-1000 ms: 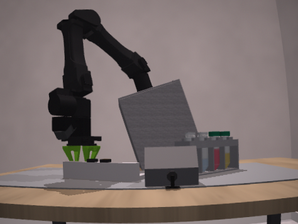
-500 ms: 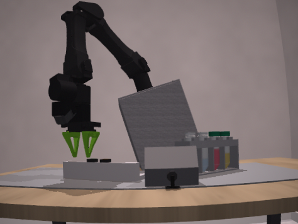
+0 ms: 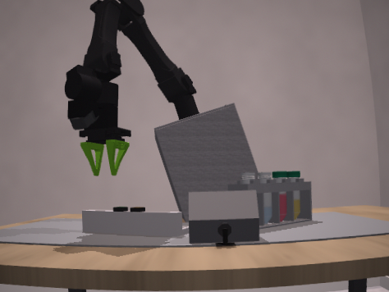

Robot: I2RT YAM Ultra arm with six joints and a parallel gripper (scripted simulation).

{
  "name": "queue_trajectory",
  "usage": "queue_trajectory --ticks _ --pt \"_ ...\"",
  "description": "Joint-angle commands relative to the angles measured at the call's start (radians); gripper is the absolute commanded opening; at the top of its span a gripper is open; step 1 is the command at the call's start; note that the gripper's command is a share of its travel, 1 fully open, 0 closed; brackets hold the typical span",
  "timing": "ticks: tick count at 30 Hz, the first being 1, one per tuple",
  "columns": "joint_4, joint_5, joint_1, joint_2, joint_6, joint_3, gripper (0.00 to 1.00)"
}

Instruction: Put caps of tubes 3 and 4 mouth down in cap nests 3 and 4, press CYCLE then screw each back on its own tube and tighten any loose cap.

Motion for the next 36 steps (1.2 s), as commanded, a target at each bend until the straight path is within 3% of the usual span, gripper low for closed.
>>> queue_trajectory --ticks 1,4,36 --pt "-0.066 0.002 0.02 -0.067 0.017 0.002 0.47" --pt "-0.109 0.003 0.03 -0.105 0.026 0.004 0.47" --pt "-0.11 0.003 0.03 -0.105 0.026 0.005 0.47"
